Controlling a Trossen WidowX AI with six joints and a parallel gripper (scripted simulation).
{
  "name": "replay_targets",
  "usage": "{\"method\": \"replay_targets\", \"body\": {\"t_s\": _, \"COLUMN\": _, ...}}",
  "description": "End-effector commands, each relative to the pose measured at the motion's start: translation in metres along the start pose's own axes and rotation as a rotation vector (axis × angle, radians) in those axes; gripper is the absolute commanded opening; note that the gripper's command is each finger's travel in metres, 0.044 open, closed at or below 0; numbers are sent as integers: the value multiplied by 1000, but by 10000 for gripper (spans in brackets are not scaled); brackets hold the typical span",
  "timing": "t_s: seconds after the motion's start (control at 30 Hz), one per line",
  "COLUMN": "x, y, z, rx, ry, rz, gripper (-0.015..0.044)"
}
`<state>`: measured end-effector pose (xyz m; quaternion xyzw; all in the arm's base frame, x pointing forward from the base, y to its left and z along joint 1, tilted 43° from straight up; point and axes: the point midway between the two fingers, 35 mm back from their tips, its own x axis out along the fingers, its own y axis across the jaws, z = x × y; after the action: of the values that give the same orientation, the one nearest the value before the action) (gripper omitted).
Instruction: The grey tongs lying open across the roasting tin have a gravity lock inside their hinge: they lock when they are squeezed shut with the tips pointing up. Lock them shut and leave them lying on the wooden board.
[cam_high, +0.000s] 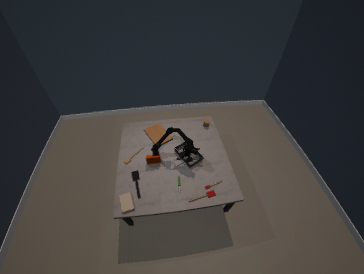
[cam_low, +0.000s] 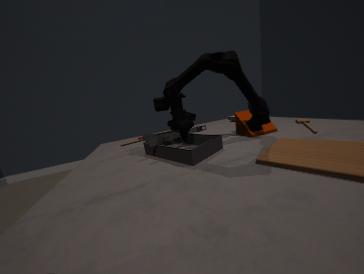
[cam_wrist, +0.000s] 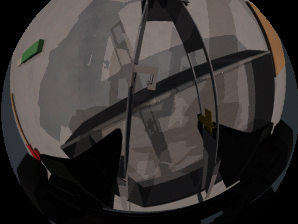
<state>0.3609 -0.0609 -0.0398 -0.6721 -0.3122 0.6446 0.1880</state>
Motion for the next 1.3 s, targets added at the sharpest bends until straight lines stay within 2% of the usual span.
{"method": "replay_targets", "body": {"t_s": 0.0, "x": 0, "y": 0, "z": 0, "rx": 0, "ry": -1, "rz": -1, "gripper": 360}}
{"method": "replay_targets", "body": {"t_s": 1.27, "x": 0, "y": 0, "z": 0, "rx": 0, "ry": -1, "rz": -1, "gripper": 107}}
